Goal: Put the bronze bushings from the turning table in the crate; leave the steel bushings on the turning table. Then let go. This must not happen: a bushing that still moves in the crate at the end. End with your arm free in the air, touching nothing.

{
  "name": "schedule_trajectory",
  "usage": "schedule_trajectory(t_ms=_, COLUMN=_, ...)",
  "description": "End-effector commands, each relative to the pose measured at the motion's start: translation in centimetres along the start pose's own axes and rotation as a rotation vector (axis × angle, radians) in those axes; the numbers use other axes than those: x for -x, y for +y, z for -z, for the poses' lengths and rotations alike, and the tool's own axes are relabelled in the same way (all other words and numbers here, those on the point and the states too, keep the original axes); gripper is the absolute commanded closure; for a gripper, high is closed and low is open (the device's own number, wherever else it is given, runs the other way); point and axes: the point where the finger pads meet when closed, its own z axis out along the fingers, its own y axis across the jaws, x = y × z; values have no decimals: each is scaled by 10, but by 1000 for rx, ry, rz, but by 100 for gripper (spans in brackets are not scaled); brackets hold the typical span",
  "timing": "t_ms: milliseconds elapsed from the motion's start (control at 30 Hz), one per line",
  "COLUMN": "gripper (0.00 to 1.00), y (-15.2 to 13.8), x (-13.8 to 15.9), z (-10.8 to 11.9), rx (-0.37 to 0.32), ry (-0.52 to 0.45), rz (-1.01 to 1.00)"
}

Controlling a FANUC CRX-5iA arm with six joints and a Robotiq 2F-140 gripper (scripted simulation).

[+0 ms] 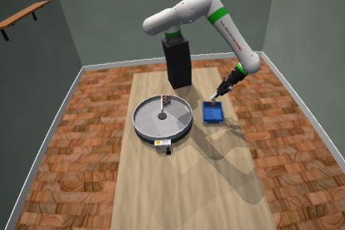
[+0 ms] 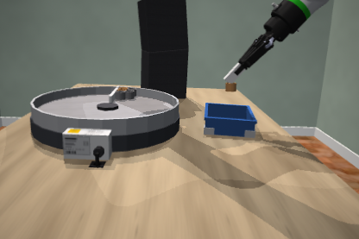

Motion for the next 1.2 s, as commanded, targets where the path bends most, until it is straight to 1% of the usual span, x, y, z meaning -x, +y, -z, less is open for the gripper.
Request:
schedule_trajectory(t_ms=0, gripper=100, y=0, x=0, z=0, rx=0, ry=0, rz=0)
schedule_trajectory(t_ms=367, gripper=100, y=0, x=-1, z=-1, rx=0, ry=0, rz=0)
schedule_trajectory(t_ms=467, gripper=100, y=0, x=-8, z=-9, rx=0, ry=0, rz=0)
schedule_trajectory(t_ms=700, gripper=100, y=0, x=-32, z=-38, rx=0, ry=0, rz=0)
schedule_trajectory(t_ms=900, gripper=100, y=0, x=-37, z=-43, rx=0, ry=0, rz=0)
schedule_trajectory(t_ms=1167, gripper=100, y=0, x=-37, z=-44, rx=0, ry=0, rz=0)
